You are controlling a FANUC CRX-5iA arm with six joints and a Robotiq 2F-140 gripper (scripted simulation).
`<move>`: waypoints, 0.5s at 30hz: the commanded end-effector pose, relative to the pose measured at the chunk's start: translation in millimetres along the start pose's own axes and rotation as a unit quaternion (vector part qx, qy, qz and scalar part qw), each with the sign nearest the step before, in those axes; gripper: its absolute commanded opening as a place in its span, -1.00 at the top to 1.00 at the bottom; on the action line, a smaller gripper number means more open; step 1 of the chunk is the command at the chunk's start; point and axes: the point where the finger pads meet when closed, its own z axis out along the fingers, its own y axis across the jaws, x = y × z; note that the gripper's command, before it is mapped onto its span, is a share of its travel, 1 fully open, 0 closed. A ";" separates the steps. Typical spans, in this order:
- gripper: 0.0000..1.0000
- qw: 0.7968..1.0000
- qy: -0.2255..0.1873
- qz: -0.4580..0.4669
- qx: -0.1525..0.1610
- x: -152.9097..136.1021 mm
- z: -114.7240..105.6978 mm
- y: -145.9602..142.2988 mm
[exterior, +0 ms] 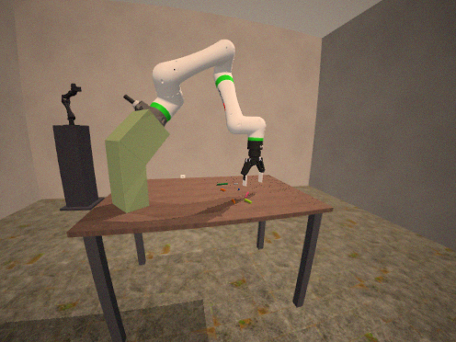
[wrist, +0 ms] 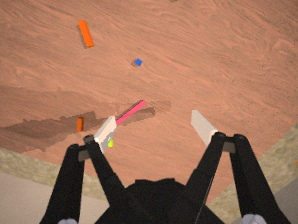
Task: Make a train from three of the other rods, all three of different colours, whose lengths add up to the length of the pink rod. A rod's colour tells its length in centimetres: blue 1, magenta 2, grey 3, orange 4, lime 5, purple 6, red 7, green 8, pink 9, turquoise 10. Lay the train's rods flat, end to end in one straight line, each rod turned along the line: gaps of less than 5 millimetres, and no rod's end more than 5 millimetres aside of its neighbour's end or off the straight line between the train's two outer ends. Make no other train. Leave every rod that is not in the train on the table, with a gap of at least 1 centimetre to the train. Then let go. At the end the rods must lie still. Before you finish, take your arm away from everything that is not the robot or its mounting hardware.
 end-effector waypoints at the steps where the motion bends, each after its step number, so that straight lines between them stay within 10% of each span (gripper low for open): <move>1: -1.00 0.996 0.000 -0.083 -0.011 -11.0 0.3 0.0; 15: -1.00 0.961 -0.002 -0.277 -0.010 -38.5 0.3 -2.1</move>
